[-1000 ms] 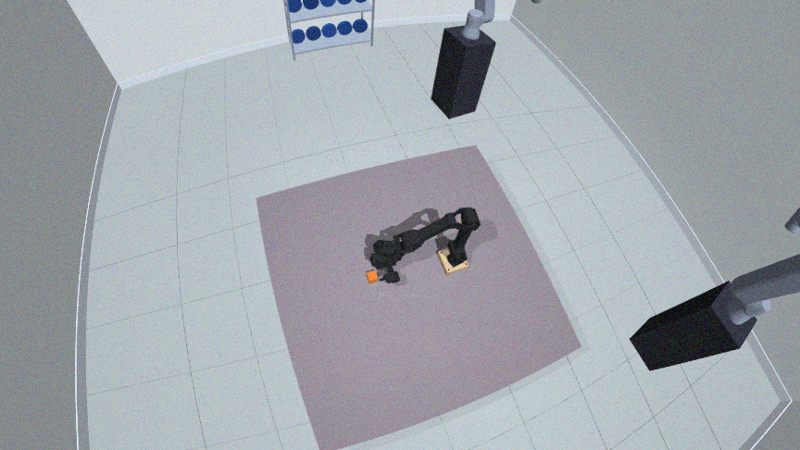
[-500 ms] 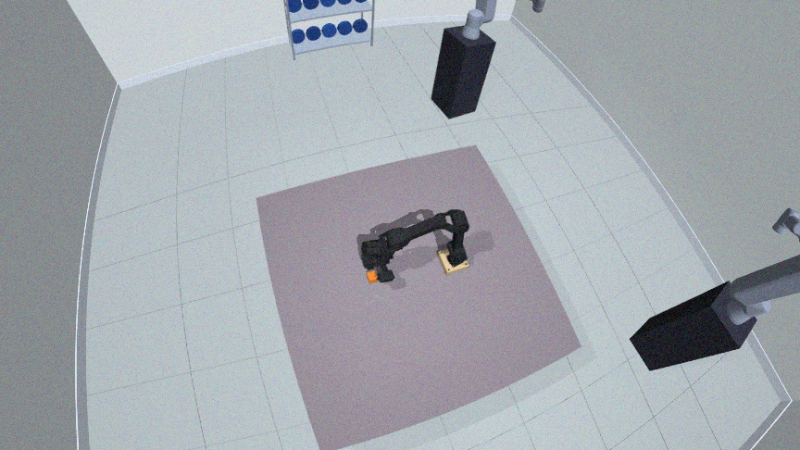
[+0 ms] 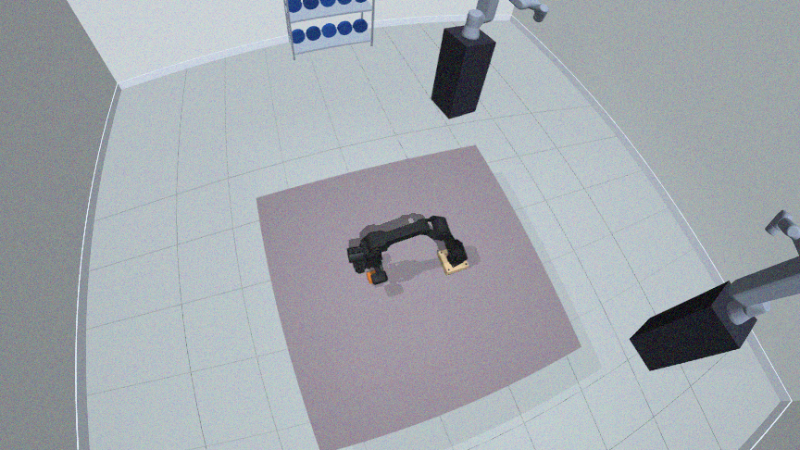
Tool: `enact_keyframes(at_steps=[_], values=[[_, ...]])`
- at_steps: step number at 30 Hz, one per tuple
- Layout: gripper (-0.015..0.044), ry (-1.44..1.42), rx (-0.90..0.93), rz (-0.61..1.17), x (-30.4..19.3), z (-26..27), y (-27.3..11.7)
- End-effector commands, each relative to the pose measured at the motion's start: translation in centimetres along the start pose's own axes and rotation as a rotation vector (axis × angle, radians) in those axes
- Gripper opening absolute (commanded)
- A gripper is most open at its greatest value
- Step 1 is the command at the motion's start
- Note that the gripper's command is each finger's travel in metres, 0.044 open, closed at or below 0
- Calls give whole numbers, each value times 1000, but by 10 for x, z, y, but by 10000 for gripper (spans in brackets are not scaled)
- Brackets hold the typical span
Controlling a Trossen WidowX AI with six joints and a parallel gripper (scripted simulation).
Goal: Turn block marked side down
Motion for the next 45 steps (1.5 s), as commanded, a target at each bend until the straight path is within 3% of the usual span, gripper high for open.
enact_keyframes(at_steps=[1, 4, 39, 45], values=[[440, 2, -2, 17, 3, -1, 11], [440, 2, -2, 17, 5, -1, 35], [440, 2, -2, 18, 2, -1, 83], [282, 2, -2, 18, 2, -1, 83]])
Point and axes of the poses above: the point midway between the two fingers, 35 mm back from their tips, its own y axis out along the fingers, its own z axis across the jaws, x = y × z, the point moved 8 cm from there along -y, back along the fingers, and after that the axes turned 6 degrees about -y, right-handed, at the moved point
